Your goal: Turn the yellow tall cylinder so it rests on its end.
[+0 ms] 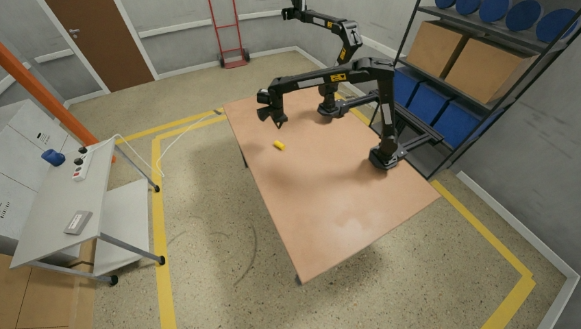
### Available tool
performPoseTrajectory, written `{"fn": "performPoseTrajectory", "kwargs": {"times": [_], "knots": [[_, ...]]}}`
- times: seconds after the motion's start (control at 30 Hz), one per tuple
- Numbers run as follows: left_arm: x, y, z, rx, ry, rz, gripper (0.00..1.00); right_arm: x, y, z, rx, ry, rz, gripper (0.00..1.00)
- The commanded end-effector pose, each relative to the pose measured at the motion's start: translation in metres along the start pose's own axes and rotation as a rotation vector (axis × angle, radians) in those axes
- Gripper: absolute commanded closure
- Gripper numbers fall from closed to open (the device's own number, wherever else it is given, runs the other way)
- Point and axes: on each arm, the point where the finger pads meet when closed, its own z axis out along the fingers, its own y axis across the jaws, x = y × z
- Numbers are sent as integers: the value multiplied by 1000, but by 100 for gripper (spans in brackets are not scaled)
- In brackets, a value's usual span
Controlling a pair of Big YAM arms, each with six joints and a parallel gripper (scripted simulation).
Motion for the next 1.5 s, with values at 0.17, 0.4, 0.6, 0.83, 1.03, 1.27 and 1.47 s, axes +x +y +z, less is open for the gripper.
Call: {"fn": "performPoseTrajectory", "kwargs": {"times": [0.17,0.4,0.6,0.83,1.03,1.27,1.47], "knots": [[-17,-14,-23,32,-39,-18,100,-36,-5,-6,13,-76,15,0],[-17,-14,-23,32,-39,-18,100,-36,-5,-6,13,-76,15,0],[-17,-14,-23,31,-39,19,0,-36,-5,-6,13,-76,15,0],[-16,-14,-20,28,-37,122,0,-36,-5,-6,13,-76,15,0],[-17,-15,-18,25,-38,234,0,-36,-5,-6,13,-76,15,0],[-19,-16,-17,28,-49,503,0,-36,-5,-6,13,-76,15,0],[-20,-17,-15,25,-57,723,0,-36,-5,-6,13,-76,15,0]]}}
